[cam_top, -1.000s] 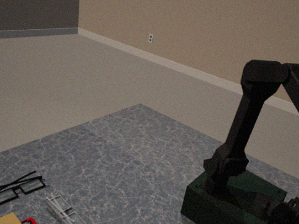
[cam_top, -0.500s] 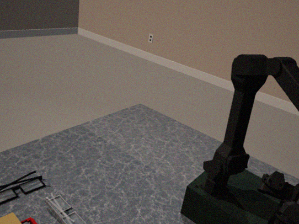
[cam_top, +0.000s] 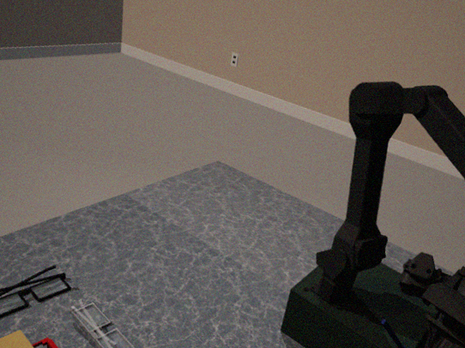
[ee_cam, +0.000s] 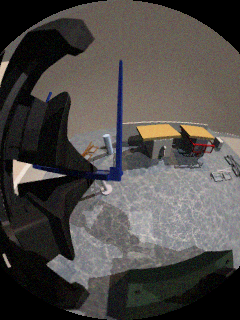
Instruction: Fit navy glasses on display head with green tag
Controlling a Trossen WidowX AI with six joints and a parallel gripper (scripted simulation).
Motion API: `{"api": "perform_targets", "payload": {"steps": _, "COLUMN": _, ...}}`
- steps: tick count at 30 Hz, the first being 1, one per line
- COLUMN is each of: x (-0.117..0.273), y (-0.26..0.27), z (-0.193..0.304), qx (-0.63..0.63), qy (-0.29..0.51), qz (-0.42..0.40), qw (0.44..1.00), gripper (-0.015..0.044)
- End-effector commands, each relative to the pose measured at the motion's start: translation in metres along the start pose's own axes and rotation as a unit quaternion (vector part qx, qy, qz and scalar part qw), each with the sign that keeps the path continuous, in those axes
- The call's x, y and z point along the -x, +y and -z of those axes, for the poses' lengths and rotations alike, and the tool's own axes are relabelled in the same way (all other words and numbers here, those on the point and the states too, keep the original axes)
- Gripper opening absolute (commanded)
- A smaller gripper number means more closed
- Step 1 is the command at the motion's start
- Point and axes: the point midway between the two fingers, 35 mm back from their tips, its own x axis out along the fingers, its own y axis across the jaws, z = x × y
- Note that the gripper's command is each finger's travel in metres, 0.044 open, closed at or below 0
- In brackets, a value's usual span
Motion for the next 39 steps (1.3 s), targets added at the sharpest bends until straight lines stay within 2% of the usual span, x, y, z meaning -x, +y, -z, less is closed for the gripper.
{"api": "perform_targets", "payload": {"steps": 1, "x": 0.000, "y": 0.000, "z": 0.001, "qx": 0.002, "qy": 0.001, "qz": 0.001, "qw": 1.000, "gripper": 0.0000}}
{"api": "perform_targets", "payload": {"steps": 19, "x": -0.003, "y": 0.001, "z": -0.001, "qx": 0.007, "qy": -0.005, "qz": 0.006, "qw": 1.000, "gripper": 0.0000}}
{"api": "perform_targets", "payload": {"steps": 39, "x": -0.056, "y": 0.018, "z": -0.045, "qx": 0.080, "qy": -0.079, "qz": 0.116, "qw": 0.987, "gripper": 0.0000}}
